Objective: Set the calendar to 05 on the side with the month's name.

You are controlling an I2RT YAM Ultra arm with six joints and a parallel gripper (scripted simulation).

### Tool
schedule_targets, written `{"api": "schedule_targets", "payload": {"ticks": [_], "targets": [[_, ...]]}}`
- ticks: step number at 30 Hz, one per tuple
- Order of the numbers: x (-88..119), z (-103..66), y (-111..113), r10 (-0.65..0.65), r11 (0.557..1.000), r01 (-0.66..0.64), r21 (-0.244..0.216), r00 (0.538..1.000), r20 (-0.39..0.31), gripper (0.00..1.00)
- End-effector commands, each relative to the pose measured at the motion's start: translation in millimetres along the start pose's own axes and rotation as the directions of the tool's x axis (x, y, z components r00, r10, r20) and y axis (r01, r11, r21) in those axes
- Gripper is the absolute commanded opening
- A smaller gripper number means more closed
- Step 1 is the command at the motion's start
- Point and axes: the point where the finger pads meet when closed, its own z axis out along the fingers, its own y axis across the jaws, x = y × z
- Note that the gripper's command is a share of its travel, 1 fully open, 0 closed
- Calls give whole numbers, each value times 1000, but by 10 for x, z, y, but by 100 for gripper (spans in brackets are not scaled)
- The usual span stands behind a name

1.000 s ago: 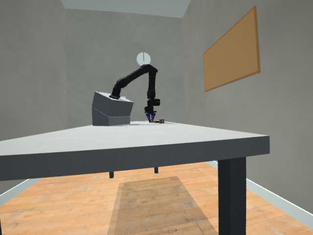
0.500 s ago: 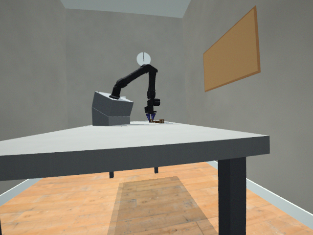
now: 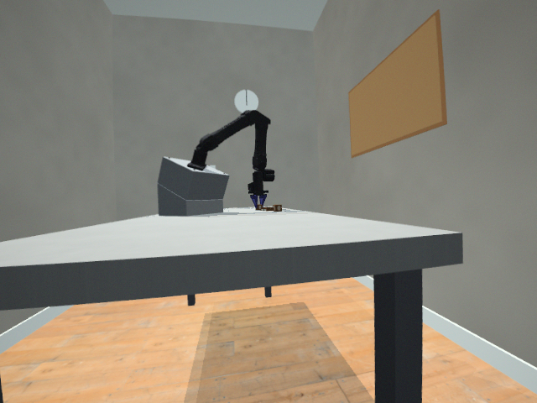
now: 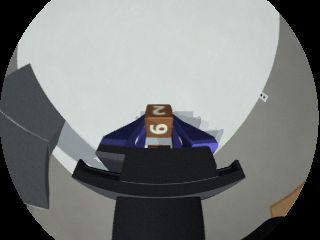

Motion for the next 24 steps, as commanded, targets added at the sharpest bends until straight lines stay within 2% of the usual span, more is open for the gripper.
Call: {"api": "schedule_targets", "payload": {"ticks": [1,20,24], "targets": [[-28,-26,-47,1,1000,-1,12,1000,15,27],[-28,-26,-47,1,1000,-1,12,1000,15,27],[-28,-26,-47,1,1000,-1,12,1000,15,35]]}}
